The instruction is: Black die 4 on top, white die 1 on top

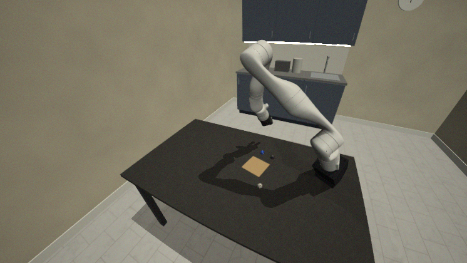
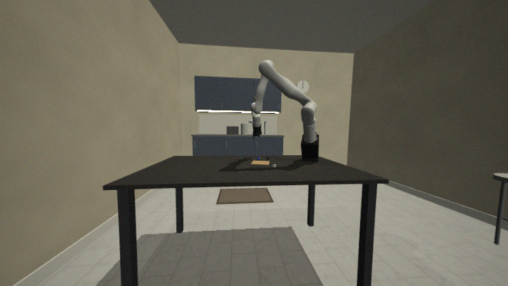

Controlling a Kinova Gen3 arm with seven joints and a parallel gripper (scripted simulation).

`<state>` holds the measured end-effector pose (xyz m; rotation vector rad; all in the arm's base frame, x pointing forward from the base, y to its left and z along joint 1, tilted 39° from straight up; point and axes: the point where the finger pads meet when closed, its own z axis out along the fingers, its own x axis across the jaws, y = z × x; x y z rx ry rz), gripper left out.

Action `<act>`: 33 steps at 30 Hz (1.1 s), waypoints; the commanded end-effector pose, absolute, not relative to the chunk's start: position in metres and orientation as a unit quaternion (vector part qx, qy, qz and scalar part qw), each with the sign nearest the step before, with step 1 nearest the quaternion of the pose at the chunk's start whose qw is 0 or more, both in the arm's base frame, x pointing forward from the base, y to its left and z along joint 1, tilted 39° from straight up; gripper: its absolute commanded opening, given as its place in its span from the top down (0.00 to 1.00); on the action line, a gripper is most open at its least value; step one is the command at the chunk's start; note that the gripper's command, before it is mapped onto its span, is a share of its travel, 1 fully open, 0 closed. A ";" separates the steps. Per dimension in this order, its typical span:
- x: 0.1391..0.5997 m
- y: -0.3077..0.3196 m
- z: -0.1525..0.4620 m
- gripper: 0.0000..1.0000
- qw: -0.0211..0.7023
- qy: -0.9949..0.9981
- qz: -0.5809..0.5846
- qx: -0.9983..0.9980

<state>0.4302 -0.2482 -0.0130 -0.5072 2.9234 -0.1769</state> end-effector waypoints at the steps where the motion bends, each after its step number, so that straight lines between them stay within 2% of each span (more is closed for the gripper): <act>1: 0.428 -0.252 -0.013 0.00 0.084 0.981 -0.059 -0.166; 33: 0.415 -0.224 -0.027 0.00 0.083 0.987 0.001 -0.137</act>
